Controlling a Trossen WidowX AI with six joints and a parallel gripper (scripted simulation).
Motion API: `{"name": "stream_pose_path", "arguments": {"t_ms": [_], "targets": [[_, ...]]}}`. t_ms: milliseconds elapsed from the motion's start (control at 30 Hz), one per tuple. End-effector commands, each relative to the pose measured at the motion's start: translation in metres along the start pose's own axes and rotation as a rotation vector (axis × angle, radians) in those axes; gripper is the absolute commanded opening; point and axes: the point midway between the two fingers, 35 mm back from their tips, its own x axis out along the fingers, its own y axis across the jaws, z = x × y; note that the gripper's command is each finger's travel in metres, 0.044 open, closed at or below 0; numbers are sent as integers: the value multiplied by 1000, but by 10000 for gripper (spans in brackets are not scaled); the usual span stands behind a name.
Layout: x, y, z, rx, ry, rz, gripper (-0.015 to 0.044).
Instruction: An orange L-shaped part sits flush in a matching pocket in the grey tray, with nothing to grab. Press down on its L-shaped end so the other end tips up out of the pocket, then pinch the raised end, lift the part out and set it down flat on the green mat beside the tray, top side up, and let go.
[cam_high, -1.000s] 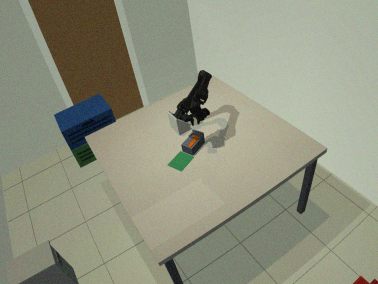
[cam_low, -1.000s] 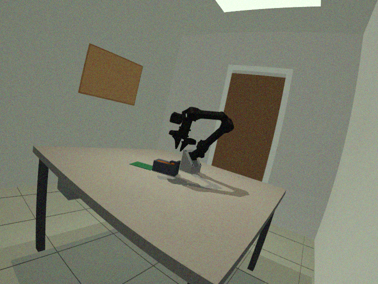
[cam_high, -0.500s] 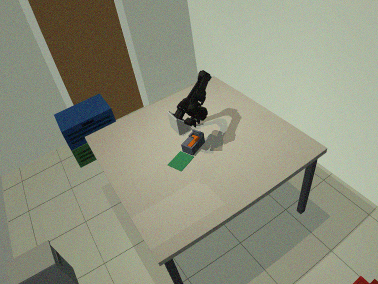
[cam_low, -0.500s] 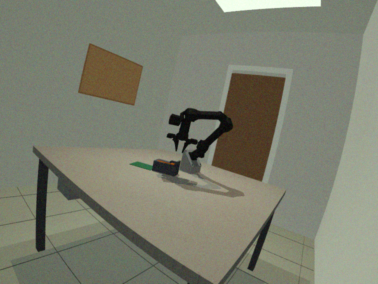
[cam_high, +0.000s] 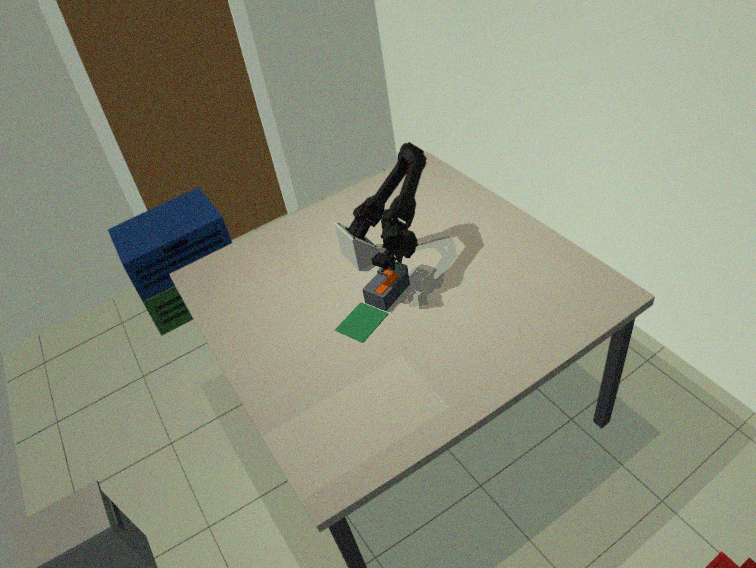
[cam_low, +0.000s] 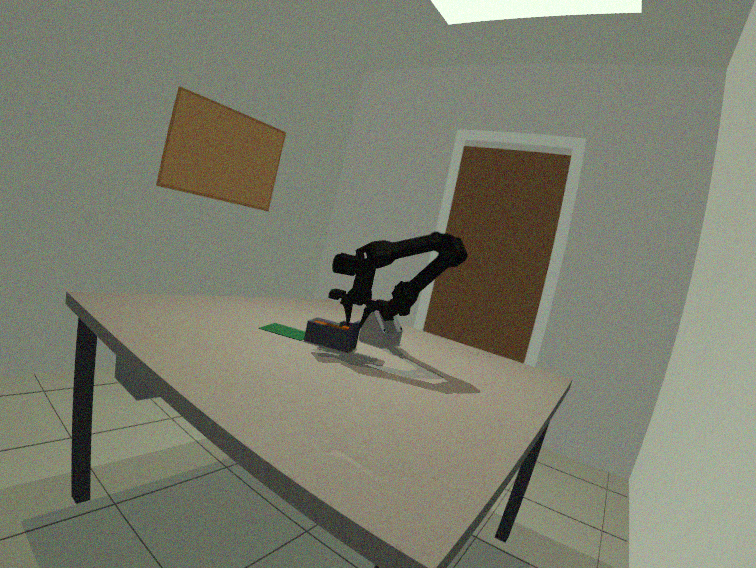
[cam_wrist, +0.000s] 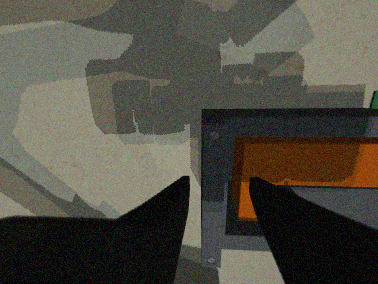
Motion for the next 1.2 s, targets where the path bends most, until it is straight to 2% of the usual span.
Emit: {"name": "stream_pose_path", "arguments": {"t_ms": [0,867,1167], "targets": [[5,1,-2,9,-3,5,180],[40,1,-2,9,-4,6,180],[41,1,-2,9,-4,7,180]]}}
